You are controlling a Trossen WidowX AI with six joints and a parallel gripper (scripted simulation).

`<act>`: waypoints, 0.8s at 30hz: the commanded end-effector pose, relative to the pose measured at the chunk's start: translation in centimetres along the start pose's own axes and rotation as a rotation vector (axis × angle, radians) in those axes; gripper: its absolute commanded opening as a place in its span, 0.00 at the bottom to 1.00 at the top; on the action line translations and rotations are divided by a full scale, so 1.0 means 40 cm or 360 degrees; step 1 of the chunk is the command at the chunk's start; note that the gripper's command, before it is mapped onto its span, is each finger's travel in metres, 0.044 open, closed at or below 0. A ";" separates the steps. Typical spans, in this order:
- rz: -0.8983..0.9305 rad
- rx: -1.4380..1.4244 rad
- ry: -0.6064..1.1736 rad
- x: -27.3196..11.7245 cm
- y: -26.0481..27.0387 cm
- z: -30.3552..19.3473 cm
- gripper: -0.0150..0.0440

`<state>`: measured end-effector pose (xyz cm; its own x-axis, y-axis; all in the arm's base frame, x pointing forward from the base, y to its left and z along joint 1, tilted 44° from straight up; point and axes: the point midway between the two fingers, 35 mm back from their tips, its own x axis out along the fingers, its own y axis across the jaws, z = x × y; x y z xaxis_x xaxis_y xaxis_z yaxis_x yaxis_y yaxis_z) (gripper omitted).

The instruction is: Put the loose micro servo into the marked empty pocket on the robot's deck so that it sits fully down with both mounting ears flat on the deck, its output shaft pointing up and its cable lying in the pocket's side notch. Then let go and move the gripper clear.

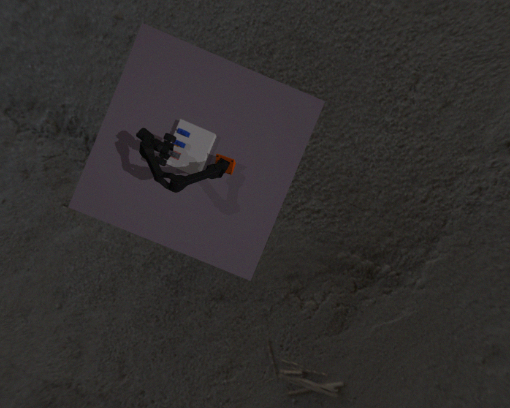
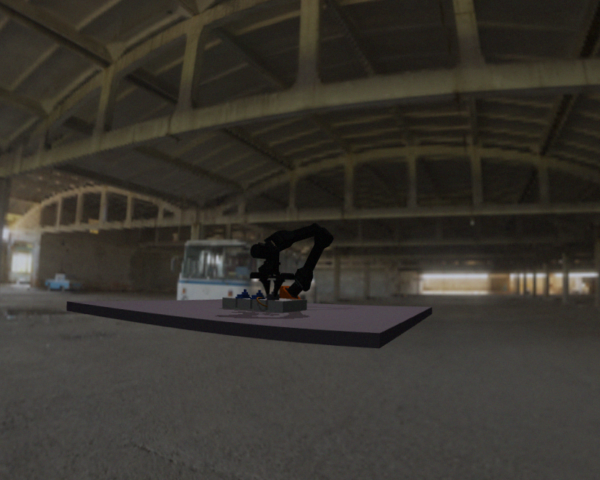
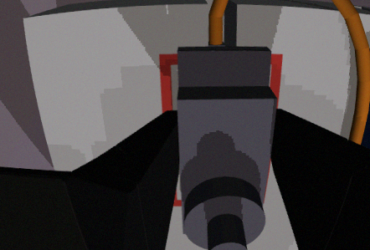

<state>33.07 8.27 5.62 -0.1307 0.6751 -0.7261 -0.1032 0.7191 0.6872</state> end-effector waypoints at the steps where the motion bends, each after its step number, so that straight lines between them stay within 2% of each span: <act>1: 0.0005 0.0011 -0.0004 0.009 -0.001 0.000 0.25; 8: 0.0006 0.0011 -0.0004 0.026 -0.001 0.000 0.25; 15: 0.0005 0.0011 -0.0004 0.020 -0.001 -0.001 0.57; 18: 0.0004 0.0011 -0.0004 0.002 -0.001 0.000 0.57; 21: 0.0003 0.0012 -0.0004 -0.060 0.000 -0.006 0.57; 24: 0.0003 0.0012 -0.0004 -0.067 -0.001 -0.009 0.57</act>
<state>33.00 7.00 6.82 -0.1310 0.6793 -0.7221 -0.0880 0.7175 0.6909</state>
